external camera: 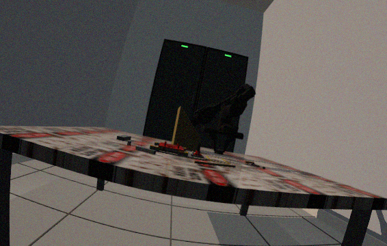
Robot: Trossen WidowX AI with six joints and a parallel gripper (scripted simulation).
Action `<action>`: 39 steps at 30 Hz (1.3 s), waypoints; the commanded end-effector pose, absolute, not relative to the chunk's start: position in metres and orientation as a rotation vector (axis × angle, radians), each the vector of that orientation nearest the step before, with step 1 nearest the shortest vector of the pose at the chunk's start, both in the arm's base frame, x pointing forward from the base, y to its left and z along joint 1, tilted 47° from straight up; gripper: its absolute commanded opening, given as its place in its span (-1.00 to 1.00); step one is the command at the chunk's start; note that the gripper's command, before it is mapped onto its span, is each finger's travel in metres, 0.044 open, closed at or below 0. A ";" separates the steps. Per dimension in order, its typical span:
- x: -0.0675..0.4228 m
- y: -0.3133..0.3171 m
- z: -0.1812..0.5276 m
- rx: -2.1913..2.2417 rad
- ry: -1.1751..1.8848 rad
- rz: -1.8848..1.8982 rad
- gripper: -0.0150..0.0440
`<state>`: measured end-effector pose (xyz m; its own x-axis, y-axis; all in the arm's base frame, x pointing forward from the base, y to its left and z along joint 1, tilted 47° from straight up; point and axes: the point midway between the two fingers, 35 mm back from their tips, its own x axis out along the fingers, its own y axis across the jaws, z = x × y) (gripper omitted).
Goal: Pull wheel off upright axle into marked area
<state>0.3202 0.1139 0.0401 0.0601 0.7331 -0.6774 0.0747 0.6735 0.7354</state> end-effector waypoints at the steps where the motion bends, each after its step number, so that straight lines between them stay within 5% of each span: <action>1: 0.319 0.132 0.023 0.724 1.451 0.566 -0.49; 8: 0.318 0.138 0.019 0.726 1.451 0.567 -0.49; 19: 0.318 0.134 0.023 0.721 1.453 0.574 0.49; 30: 0.315 0.092 0.062 0.724 1.451 0.565 0.53; 35: 0.280 0.065 0.059 0.719 1.455 0.550 0.97; 39: 0.236 0.042 0.065 0.722 1.457 0.559 1.00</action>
